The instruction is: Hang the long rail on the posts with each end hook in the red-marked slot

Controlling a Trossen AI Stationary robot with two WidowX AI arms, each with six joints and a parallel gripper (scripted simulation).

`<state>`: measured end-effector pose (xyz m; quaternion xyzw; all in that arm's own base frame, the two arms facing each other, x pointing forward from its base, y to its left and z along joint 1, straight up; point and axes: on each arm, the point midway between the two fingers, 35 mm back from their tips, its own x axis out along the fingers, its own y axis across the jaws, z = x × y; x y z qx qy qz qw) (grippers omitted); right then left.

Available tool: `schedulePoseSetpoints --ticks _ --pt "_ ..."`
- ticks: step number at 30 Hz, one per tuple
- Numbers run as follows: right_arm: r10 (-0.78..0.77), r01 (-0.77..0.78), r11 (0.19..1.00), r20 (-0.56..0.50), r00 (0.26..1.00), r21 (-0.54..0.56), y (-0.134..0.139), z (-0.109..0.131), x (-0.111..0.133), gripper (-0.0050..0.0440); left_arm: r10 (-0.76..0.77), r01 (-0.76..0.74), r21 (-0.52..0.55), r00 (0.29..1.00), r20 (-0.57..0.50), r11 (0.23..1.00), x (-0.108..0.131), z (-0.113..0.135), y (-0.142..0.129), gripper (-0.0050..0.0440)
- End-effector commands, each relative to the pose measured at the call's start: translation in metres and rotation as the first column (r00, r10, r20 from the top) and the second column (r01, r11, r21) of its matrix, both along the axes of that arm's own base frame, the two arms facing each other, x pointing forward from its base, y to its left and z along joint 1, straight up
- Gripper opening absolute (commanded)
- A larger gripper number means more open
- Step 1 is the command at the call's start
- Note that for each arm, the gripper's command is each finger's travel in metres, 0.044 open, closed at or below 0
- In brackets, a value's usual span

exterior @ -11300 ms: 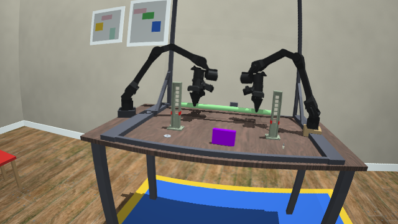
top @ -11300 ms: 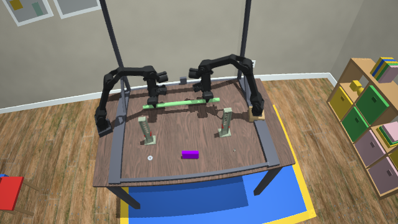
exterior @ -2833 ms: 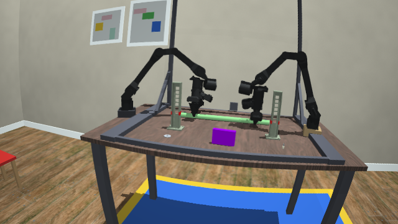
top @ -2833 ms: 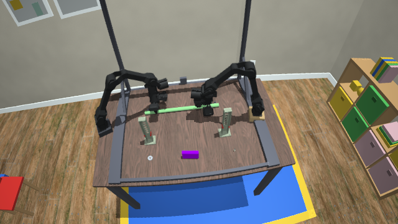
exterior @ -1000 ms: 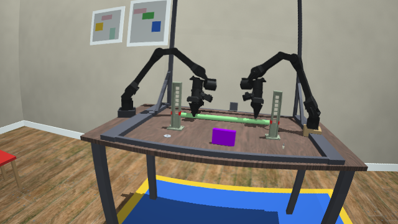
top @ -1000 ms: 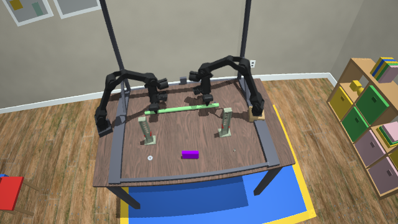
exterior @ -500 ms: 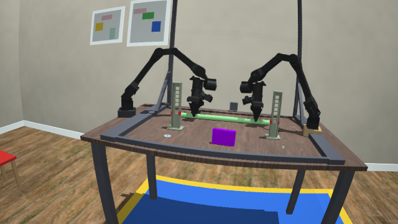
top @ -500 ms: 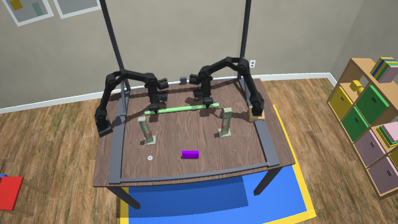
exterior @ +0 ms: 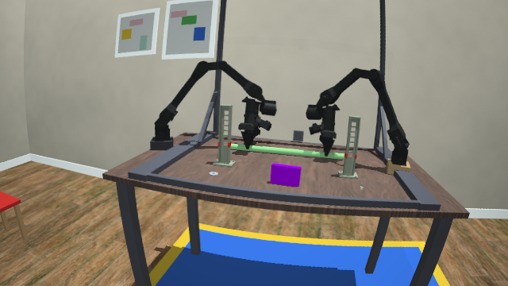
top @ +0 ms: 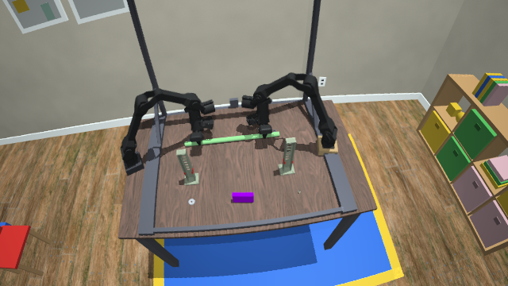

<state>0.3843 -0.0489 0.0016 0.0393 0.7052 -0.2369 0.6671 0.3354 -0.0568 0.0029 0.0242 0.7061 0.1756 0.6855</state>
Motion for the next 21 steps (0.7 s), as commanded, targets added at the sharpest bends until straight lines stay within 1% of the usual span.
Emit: schedulePoseSetpoints --ticks 1,2,4,5,11,15,18,21 --pt "0.0 0.0 1.0 0.029 1.0 -0.003 -0.001 0.009 0.004 -0.005 0.0 0.0 -0.006 1.0 0.028 1.0 0.004 0.008 -0.001 0.0146" --pt "0.0 0.0 1.0 0.029 1.0 -0.003 -0.001 0.009 0.004 -0.005 0.0 0.0 -0.006 1.0 0.028 1.0 0.004 0.008 -0.001 0.0126" --pt "0.0 0.0 1.0 0.029 1.0 -0.003 -0.001 0.009 0.004 -0.005 0.0 0.0 -0.006 1.0 0.028 1.0 0.004 0.008 -0.001 0.0126" --pt "0.0 0.0 1.0 0.029 1.0 -0.003 -0.001 0.009 0.004 -0.005 0.0 0.0 -0.006 1.0 0.028 1.0 0.004 0.008 -0.001 0.0106" --pt "0.0 0.0 1.0 0.029 1.0 -0.003 -0.001 0.009 0.004 -0.005 0.0 0.0 -0.006 1.0 0.028 1.0 0.004 0.008 -0.001 0.0092" --pt "0.0 0.0 1.0 0.029 1.0 -0.003 -0.001 0.009 0.004 -0.005 0.0 0.0 -0.006 1.0 0.028 1.0 0.004 0.008 -0.001 0.0066" --pt "0.0 0.0 1.0 0.029 1.0 -0.003 -0.001 0.013 0.005 -0.005 0.0 0.0 -0.006 1.0 0.028 1.0 0.004 0.011 0.0 0.0" --pt "0.0 0.0 1.0 0.029 1.0 -0.003 -0.001 0.019 0.005 -0.005 0.0 0.0 -0.006 1.0 0.028 1.0 0.003 0.018 0.0 -0.0001"
